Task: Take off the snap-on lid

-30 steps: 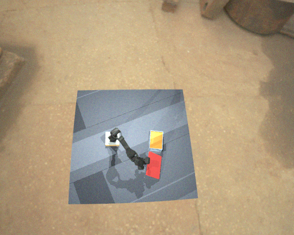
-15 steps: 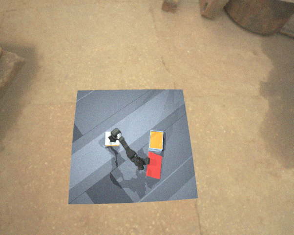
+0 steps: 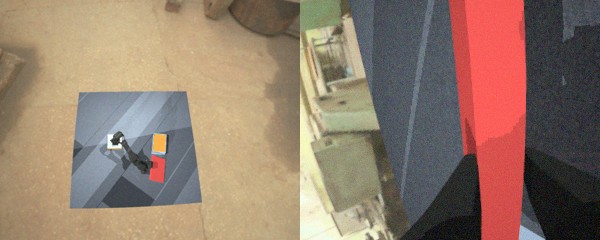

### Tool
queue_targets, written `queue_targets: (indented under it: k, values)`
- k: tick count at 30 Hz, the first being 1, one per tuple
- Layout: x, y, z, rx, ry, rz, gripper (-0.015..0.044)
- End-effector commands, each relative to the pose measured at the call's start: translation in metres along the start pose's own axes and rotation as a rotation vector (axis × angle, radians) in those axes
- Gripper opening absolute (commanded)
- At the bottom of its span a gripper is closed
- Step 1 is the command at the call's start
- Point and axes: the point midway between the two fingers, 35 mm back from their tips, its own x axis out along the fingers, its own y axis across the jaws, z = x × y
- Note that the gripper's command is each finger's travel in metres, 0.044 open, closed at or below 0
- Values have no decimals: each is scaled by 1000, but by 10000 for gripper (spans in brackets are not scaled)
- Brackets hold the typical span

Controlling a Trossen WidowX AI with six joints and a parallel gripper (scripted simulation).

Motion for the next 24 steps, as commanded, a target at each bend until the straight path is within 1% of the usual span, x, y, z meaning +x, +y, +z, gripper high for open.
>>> queue_targets:
  k: [1,24]
  values:
    - [6,-10,-5,5,15,-20,0]
    - [18,-24,-5,5,15,-20,0]
